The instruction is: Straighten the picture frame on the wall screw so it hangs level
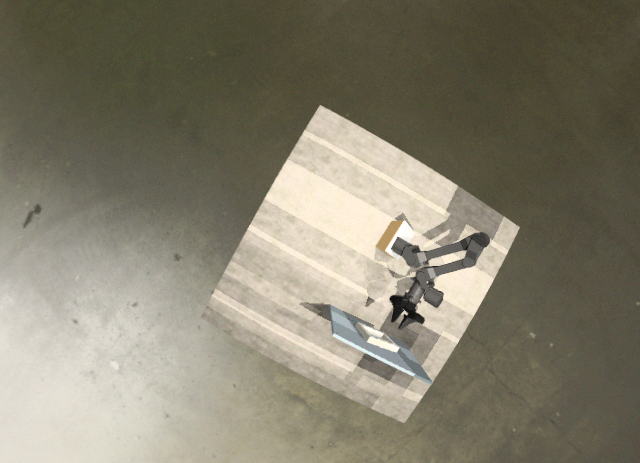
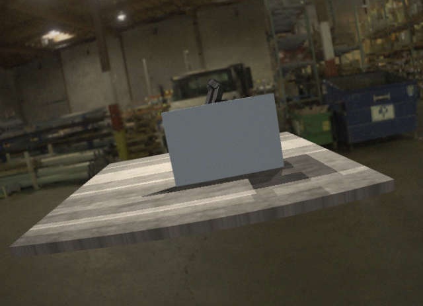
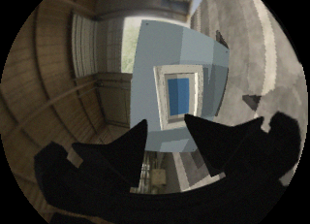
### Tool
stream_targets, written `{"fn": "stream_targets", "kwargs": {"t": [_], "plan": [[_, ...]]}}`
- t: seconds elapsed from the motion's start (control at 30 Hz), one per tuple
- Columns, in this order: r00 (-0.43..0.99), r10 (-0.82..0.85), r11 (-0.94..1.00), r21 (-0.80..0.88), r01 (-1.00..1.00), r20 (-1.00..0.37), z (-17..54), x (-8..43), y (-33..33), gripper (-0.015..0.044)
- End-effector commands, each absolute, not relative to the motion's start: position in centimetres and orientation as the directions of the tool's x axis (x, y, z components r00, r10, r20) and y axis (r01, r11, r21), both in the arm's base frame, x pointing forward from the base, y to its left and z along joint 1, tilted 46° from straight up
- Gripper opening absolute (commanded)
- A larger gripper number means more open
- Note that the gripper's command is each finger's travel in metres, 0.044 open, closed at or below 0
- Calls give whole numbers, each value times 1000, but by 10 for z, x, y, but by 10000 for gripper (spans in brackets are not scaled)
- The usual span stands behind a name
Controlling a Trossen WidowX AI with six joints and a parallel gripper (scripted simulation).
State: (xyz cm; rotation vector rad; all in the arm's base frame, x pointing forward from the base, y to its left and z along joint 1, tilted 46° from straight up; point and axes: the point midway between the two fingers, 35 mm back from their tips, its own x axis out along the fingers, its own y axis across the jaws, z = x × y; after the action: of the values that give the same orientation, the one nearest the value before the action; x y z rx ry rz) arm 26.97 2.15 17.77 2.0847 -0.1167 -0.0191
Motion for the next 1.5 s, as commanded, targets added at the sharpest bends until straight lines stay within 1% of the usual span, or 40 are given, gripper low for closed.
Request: {"fn": "stream_targets", "kwargs": {"t": [0.0,0.27,0.93,1.47], "plan": [[995,-89,-493,867,-79,40,181,291,21,260],[994,-91,-498,862,-94,56,174,330,15,260],[994,-91,-498,862,-94,56,173,332,15,260],[994,-91,-498,862,-96,58,176,355,13,260]]}}
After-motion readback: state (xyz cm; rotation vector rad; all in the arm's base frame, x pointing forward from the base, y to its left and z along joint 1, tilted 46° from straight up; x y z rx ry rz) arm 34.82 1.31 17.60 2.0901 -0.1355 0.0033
